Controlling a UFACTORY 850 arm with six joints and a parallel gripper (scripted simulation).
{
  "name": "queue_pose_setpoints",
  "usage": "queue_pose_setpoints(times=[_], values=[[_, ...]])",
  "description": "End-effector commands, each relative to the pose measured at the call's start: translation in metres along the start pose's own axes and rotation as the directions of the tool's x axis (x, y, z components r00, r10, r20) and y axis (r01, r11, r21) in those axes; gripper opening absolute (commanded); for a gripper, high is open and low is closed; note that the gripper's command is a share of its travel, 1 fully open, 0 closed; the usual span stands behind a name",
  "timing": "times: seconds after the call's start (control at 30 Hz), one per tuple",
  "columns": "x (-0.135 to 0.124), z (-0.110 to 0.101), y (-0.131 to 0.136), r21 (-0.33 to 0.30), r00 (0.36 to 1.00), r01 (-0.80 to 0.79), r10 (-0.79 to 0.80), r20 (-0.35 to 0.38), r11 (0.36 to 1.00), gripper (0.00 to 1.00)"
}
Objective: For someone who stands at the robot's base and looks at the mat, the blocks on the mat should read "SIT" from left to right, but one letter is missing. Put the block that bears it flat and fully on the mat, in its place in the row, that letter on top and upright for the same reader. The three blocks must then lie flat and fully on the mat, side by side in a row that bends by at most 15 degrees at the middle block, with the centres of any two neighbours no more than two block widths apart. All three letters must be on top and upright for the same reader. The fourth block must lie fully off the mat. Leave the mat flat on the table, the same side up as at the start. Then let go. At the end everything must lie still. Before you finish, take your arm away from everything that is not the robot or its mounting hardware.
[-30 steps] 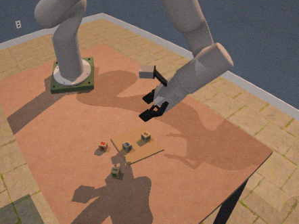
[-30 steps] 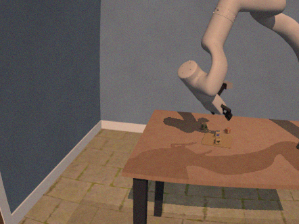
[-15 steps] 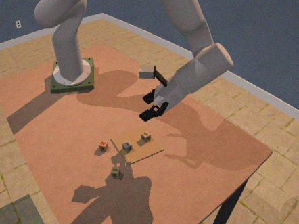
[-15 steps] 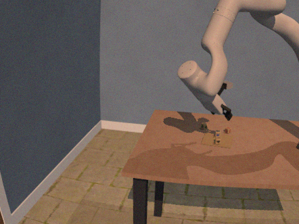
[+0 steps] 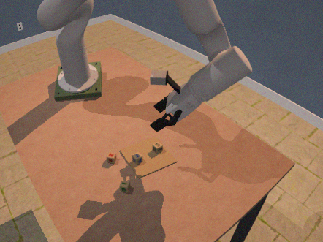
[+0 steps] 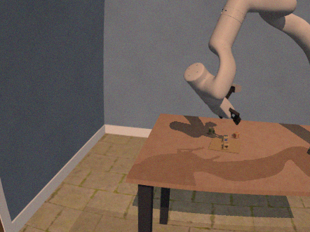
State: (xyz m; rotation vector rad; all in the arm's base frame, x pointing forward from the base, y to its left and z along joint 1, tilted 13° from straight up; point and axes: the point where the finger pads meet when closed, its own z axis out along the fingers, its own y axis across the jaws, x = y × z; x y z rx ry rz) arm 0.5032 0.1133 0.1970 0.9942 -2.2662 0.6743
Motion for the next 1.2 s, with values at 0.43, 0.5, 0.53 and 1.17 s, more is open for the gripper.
queue_pose_setpoints(times=[0.43, 0.5, 0.53, 1.17], values=[[0.04, 0.042, -0.057, 0.0, 1.0, -0.001, 0.001, 0.001, 1.0, 1.0], [0.04, 0.042, -0.057, 0.0, 1.0, -0.001, 0.001, 0.001, 1.0, 1.0], [0.04, 0.042, -0.057, 0.0, 1.0, -0.001, 0.001, 0.001, 1.0, 1.0], [0.04, 0.042, -0.057, 0.0, 1.0, -0.001, 0.001, 0.001, 1.0, 1.0]])
